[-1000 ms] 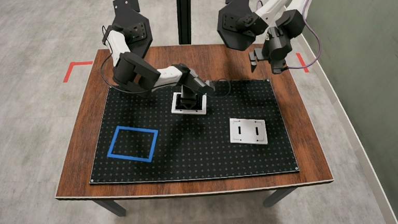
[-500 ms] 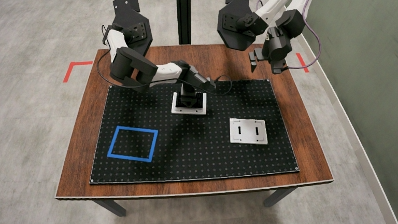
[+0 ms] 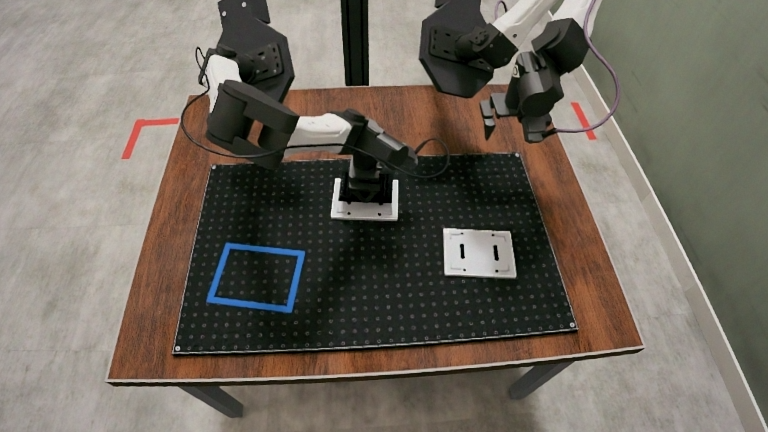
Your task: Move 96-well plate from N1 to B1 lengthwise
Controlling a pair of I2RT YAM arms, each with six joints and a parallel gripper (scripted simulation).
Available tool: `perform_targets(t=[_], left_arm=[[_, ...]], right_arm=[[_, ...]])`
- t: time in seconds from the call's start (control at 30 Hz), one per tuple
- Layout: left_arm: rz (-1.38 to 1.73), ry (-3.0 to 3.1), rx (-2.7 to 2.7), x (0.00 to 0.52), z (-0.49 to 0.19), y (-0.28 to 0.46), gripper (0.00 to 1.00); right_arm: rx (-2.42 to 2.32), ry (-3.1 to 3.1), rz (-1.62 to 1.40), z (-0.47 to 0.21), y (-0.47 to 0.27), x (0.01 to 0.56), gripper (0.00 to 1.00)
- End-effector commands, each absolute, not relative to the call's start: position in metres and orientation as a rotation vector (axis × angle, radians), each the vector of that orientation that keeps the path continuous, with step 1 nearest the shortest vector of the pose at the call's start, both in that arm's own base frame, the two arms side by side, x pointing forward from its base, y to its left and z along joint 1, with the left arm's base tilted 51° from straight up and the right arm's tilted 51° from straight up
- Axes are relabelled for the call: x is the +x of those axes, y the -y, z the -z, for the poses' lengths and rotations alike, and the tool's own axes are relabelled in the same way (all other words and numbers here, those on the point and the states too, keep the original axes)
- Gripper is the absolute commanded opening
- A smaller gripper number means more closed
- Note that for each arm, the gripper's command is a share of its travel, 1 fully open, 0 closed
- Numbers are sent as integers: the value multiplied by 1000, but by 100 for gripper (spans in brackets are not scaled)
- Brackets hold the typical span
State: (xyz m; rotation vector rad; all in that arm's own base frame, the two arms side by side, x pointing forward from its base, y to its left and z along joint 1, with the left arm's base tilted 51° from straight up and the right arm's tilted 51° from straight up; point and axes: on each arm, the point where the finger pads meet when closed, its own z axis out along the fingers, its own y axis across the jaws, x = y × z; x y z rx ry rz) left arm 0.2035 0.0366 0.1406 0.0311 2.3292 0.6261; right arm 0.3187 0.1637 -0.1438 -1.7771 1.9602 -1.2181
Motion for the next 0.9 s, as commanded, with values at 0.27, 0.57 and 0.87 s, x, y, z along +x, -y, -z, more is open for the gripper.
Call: perform_targets(t=[0.27, 0.57, 0.87], left_arm=[[-625, -2332, 38, 203, -142, -37, 100], [-625, -2332, 38, 203, -142, -37, 100], [-625, -2332, 38, 203, -142, -37, 100]], right_arm=[[-1785, -1937, 1213, 125, -181, 299, 0], [-1780, -1936, 1208, 117, -188, 293, 0], [-1782, -1963, 1217, 122, -179, 293, 0]])
